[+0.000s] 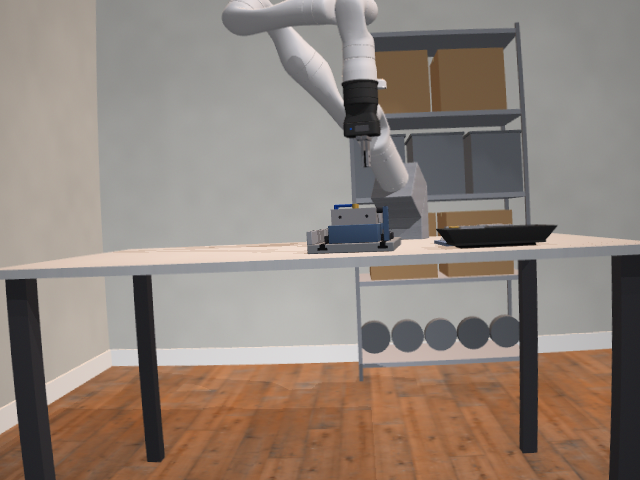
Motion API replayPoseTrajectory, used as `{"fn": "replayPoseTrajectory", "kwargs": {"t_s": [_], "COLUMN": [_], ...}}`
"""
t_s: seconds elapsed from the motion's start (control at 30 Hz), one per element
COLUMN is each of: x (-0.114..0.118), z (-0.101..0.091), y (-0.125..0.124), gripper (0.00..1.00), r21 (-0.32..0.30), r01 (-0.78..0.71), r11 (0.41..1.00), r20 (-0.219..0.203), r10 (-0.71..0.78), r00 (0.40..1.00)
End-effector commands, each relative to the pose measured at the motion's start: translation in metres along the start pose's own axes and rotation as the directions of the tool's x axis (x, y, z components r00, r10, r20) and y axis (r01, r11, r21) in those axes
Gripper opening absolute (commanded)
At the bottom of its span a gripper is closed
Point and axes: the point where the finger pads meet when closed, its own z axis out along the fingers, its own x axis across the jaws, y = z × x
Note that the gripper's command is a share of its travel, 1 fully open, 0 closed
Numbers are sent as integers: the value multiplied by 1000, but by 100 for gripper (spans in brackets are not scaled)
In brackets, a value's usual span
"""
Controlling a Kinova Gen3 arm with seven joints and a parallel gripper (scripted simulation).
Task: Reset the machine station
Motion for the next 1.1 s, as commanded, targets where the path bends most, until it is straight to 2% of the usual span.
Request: {"fn": "replayPoseTrajectory", "kwargs": {"t_s": [0.0,0.27,0.7,0.77,1.07], "x": [8,25,68,68,96], "z": [1,1,0,0,0], "y": [-5,-17,-53,-53,-84], "gripper": [0,0,0,0,0], "r21": [3,4,1,1,-7], "r01": [-5,-63,-221,-221,-347], "r11": [1000,998,975,975,938], "r20": [8,14,29,29,38], "r10": [5,63,221,221,347], "r00": [1000,998,975,975,937]}}
